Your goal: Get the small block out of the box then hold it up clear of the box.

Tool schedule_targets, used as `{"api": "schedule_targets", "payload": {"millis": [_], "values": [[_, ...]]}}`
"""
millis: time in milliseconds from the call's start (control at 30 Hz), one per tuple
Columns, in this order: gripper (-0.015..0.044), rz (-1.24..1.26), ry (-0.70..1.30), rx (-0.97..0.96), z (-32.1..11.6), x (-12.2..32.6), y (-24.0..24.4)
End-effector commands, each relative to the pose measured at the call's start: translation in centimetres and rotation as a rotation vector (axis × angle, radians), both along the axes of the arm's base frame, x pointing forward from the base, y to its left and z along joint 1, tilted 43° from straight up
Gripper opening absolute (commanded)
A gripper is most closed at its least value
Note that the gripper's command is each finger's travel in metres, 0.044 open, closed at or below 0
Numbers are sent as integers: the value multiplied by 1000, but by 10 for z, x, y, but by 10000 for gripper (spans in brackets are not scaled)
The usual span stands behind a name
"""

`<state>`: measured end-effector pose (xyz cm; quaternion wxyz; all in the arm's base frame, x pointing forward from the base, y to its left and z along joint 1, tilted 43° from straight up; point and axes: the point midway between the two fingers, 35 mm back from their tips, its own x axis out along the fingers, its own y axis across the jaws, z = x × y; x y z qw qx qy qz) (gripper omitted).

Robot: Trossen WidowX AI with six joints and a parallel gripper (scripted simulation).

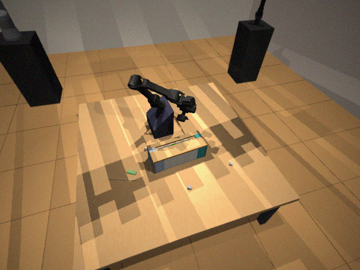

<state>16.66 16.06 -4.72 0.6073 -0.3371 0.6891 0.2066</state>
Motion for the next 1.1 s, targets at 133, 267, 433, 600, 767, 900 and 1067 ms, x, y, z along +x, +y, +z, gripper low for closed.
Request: {"api": "schedule_targets", "payload": {"millis": [133,267,433,600,767,900,1067], "values": [[400,-940,-312,-38,40,69,-62],[400,-1210,-402,-49,51,83,-85],[400,-1545,-520,-60,65,97,-116],[400,-1878,-647,-68,80,107,-150],[400,-2096,-736,-71,90,110,-173],[400,-2096,-736,-71,90,110,-173],[400,-2096,-736,-71,90,110,-173]]}}
